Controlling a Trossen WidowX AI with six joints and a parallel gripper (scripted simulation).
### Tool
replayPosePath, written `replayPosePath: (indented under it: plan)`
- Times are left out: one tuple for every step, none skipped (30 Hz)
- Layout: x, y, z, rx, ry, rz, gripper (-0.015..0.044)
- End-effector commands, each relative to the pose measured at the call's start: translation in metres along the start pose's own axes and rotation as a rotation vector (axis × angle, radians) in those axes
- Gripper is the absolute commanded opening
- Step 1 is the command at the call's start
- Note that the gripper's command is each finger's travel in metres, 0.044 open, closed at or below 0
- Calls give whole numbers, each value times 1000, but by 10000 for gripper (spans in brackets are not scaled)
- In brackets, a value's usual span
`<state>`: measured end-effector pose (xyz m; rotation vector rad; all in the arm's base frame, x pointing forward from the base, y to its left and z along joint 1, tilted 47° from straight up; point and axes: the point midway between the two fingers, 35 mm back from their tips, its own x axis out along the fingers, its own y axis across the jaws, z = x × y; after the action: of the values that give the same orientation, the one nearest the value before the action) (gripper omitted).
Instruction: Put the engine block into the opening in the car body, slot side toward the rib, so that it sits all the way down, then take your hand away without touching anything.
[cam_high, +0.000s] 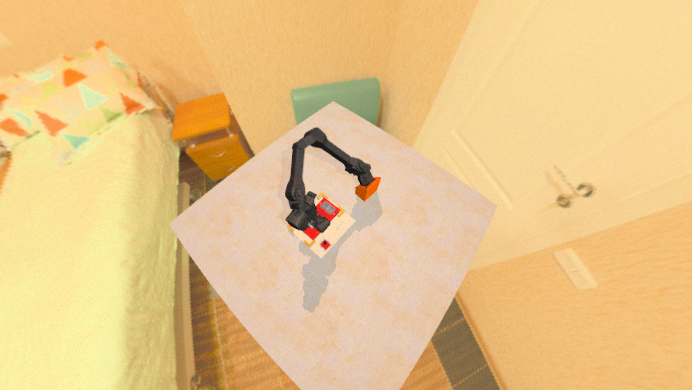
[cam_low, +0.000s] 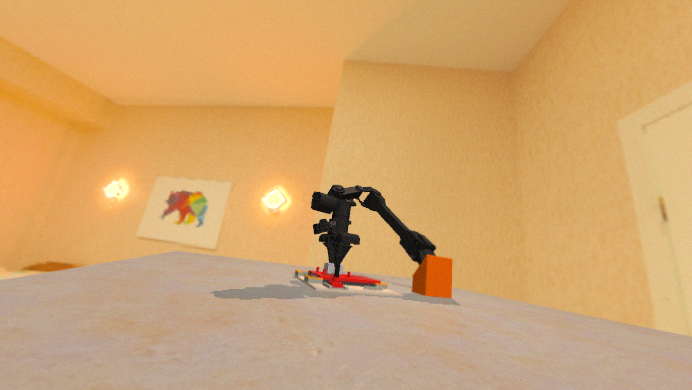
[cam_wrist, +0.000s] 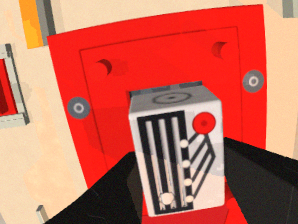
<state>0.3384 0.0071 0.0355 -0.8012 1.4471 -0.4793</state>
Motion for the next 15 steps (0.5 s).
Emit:
replayPosePath:
  plan:
    - [1, 0, 0, -6, -1, -3, 160]
    - [1, 0, 0, -6, -1, -3, 160]
    - [1, 0, 0, -6, -1, -3, 160]
    - [2, 0, 0, -6, -1, -3, 160]
    - [2, 0, 0, -6, -1, -3, 160]
    - [2, 0, 0, -6, -1, -3, 160]
    - [2, 0, 0, -6, -1, -3, 160]
    - [2, 0, 0, -6, -1, -3, 160]
    - [2, 0, 0, -6, -1, -3, 160]
    - [2, 0, 0, -6, -1, -3, 160]
    - [3, 0, 0, -6, -1, -3, 160]
    - [3, 0, 0, -6, -1, -3, 160]
    - [3, 0, 0, -6, -1, -3, 160]
    - [3, 0, 0, -6, -1, -3, 160]
    - [3, 0, 0, -6, -1, -3, 160]
